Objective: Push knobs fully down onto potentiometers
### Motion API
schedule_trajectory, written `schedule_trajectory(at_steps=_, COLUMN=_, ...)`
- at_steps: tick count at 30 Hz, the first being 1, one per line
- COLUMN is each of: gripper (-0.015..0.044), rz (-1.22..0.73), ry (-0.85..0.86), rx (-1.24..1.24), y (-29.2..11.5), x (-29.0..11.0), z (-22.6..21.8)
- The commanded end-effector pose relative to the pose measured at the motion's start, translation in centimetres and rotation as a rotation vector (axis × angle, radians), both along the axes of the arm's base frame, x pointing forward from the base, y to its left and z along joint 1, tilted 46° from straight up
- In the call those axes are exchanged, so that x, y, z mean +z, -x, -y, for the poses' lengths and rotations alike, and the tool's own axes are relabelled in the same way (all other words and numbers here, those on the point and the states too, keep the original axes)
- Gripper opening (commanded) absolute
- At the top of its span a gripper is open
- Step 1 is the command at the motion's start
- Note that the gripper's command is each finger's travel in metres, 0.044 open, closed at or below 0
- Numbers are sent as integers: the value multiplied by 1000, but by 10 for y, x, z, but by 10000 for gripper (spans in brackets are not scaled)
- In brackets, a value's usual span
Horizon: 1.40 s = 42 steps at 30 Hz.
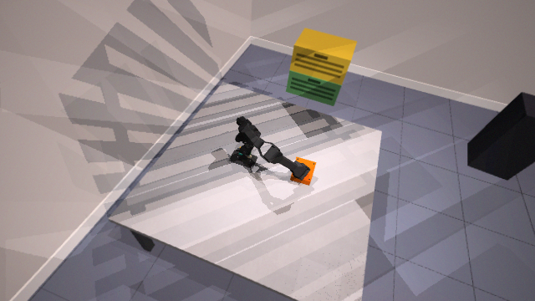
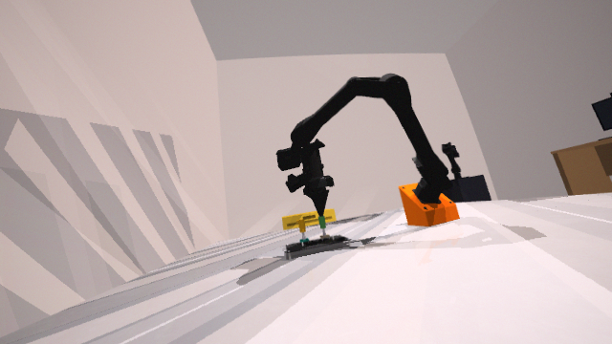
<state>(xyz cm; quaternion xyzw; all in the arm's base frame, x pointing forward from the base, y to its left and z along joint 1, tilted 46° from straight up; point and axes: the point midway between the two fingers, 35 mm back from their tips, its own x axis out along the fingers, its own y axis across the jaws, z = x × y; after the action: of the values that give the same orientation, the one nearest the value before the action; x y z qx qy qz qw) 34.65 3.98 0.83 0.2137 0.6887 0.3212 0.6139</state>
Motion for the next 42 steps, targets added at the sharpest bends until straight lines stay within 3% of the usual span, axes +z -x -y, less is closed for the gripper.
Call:
schedule_trajectory(at_steps=1, gripper=0, rz=-3, ry=-2, rx=-2, y=0, x=0, z=0)
schedule_trajectory(at_steps=42, gripper=0, rz=-3, ry=-3, rx=-2, y=2, x=-9, z=-9)
